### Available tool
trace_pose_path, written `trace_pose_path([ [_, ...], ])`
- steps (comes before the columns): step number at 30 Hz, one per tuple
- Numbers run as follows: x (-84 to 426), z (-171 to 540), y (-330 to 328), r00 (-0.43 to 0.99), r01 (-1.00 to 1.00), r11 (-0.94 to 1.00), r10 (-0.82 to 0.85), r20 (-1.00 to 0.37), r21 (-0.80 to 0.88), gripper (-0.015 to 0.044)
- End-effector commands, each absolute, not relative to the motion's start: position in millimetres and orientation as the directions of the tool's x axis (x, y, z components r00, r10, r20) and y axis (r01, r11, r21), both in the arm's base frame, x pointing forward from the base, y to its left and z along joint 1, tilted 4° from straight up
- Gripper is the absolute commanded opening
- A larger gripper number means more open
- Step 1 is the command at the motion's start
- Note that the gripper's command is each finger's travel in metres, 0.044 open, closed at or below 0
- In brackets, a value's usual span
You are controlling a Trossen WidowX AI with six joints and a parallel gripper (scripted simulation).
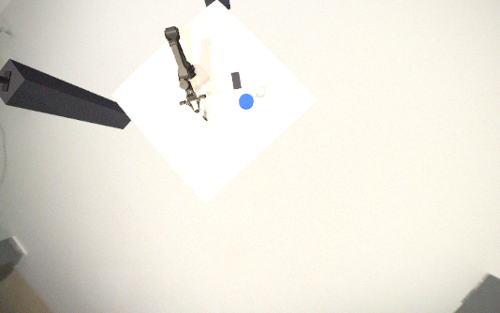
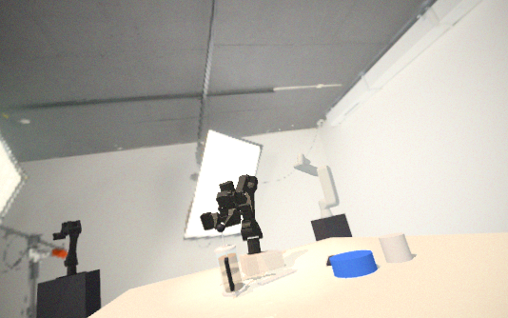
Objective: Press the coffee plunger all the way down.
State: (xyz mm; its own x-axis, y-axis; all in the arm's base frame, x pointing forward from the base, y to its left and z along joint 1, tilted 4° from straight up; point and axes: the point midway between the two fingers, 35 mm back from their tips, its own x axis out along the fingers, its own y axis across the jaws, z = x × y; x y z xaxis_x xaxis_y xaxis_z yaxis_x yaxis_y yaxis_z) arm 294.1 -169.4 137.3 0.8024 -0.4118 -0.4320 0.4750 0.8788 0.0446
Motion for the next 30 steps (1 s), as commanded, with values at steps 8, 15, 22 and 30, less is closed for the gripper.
trace_pose_path([
  [8,295,102,-168,0.766,0.482,0.874,-0.390,-0.511,0.056,0.0113],
  [15,299,103,-170,0.766,0.482,0.874,-0.390,-0.511,0.056,0.0113],
  [22,302,104,-171,0.766,0.482,0.874,-0.390,-0.511,0.056,0.0113],
  [30,303,105,-172,0.766,0.482,0.875,-0.390,-0.511,0.056,0.0113],
])
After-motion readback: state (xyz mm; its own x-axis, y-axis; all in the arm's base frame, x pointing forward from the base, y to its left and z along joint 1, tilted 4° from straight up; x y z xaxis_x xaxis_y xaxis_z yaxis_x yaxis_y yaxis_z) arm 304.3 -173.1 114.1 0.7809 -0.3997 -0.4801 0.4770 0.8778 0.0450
